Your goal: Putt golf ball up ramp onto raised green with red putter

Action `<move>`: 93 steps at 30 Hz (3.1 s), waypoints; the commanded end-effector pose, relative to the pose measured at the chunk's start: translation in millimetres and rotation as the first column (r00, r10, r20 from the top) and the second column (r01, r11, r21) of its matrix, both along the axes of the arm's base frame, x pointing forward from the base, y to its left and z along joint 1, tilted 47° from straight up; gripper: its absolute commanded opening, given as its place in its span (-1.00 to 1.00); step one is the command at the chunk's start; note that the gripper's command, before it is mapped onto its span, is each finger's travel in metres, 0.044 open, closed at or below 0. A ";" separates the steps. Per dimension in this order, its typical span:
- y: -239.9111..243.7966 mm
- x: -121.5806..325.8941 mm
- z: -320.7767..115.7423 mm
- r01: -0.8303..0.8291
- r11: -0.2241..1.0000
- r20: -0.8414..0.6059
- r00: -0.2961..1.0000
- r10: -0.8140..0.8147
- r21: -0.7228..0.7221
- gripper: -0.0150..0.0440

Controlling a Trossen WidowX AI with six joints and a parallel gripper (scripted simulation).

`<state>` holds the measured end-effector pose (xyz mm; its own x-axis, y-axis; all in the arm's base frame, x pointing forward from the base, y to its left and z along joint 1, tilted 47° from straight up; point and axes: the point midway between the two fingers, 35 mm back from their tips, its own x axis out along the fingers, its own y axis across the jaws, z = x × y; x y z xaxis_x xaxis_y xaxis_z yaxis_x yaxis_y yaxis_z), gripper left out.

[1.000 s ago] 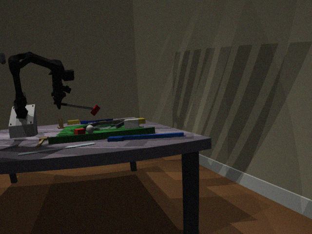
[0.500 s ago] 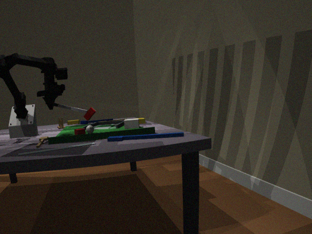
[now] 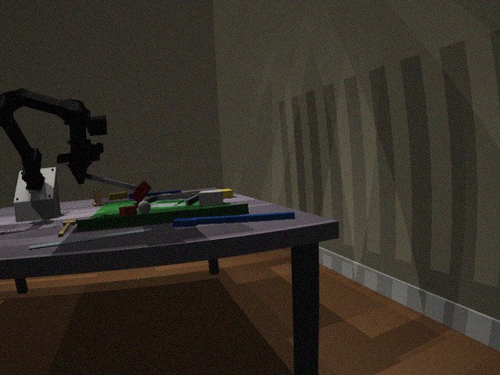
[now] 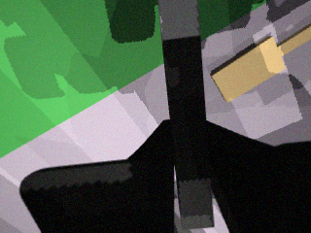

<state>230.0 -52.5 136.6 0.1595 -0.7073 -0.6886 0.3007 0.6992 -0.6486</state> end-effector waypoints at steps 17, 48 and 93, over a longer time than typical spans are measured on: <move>-24.2 5.1 -20.4 -0.003 1.000 0.006 1.000 0.003 -0.010 -0.49; -38.1 5.2 -21.4 0.004 1.000 0.003 1.000 -0.003 -0.012 -0.49; 80.8 29.9 -63.1 -0.005 1.000 0.002 1.000 0.005 -0.008 -0.49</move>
<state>259.5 27.8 73.6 0.1609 -0.7130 -0.6825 0.3014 0.6939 -0.6539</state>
